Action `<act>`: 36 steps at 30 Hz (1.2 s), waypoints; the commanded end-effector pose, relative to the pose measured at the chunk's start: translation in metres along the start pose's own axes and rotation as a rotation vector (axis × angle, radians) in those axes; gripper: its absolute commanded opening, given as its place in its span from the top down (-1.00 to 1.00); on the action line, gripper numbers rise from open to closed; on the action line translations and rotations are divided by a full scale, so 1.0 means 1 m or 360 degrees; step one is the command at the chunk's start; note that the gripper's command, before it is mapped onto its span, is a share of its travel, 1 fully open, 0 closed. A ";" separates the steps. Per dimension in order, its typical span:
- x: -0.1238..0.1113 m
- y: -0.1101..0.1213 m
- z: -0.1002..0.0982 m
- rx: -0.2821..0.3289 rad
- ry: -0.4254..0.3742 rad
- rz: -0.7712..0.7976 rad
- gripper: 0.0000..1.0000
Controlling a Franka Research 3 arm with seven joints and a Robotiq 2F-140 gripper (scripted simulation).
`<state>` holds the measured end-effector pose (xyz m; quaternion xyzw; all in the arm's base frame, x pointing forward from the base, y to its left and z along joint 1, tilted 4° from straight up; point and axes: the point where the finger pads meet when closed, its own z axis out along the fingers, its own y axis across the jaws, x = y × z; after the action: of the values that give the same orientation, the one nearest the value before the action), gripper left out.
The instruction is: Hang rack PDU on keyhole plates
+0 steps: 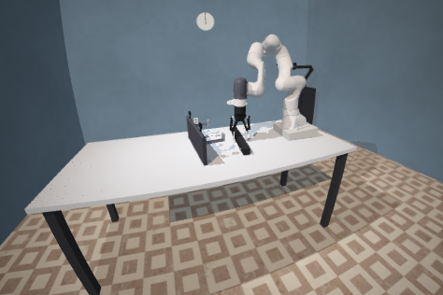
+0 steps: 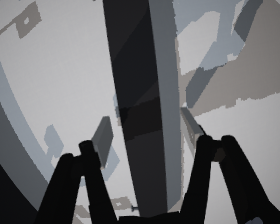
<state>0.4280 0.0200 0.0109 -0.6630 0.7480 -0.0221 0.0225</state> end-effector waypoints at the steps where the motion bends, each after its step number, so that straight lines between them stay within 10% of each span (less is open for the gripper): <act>1: 0.000 -0.002 -0.001 0.0008 0.0000 0.0008 -0.11; 20: 0.000 -0.002 -0.001 0.0008 0.0000 0.0008 -0.11; 21: 0.000 -0.002 -0.001 0.0008 0.0000 0.0008 1.00; 36: 0.000 -0.002 -0.001 0.0008 0.0000 0.0008 1.00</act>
<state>0.4291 0.0200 0.0114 -0.6621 0.7487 -0.0227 0.0235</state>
